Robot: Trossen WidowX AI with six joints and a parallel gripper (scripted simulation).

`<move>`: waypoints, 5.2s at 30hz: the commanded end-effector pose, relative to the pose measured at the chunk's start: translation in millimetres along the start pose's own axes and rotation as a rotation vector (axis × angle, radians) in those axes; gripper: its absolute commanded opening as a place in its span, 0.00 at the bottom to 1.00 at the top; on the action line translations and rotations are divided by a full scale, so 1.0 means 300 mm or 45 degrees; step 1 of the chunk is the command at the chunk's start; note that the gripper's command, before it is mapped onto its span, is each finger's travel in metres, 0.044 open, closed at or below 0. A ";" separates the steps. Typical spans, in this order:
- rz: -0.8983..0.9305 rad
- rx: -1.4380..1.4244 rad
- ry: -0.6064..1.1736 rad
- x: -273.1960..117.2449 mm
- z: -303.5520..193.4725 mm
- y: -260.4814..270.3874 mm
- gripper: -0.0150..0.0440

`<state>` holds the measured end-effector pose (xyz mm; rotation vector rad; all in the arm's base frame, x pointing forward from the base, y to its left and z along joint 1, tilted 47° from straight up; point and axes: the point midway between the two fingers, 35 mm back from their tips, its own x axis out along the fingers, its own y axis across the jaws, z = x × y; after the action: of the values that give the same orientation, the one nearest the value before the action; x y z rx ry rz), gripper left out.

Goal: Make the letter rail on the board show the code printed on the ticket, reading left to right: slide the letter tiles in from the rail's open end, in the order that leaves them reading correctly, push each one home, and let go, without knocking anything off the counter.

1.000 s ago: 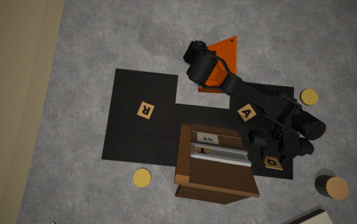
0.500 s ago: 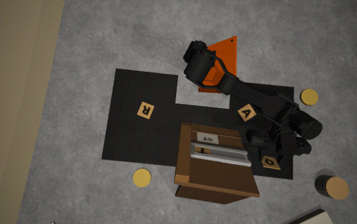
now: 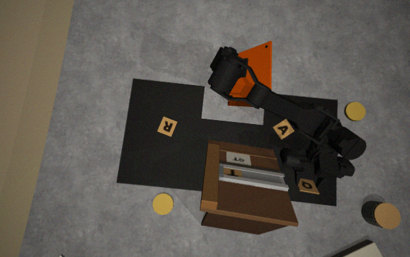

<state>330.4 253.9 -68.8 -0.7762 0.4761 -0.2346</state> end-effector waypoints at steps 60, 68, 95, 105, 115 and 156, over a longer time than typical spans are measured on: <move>0.003 -0.004 0.000 0.000 0.000 -0.108 0.25; 0.003 -0.005 0.000 0.000 0.000 -0.121 0.25; 0.002 -0.006 0.000 0.001 -0.001 -0.166 0.25; 0.002 -0.006 0.000 0.001 -0.002 -0.183 0.25; 0.002 -0.006 0.000 0.001 -0.002 -0.199 0.25; 0.001 -0.008 0.001 0.003 -0.004 -0.259 0.25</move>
<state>328.1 199.4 -15.0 -0.7808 0.4776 -0.2358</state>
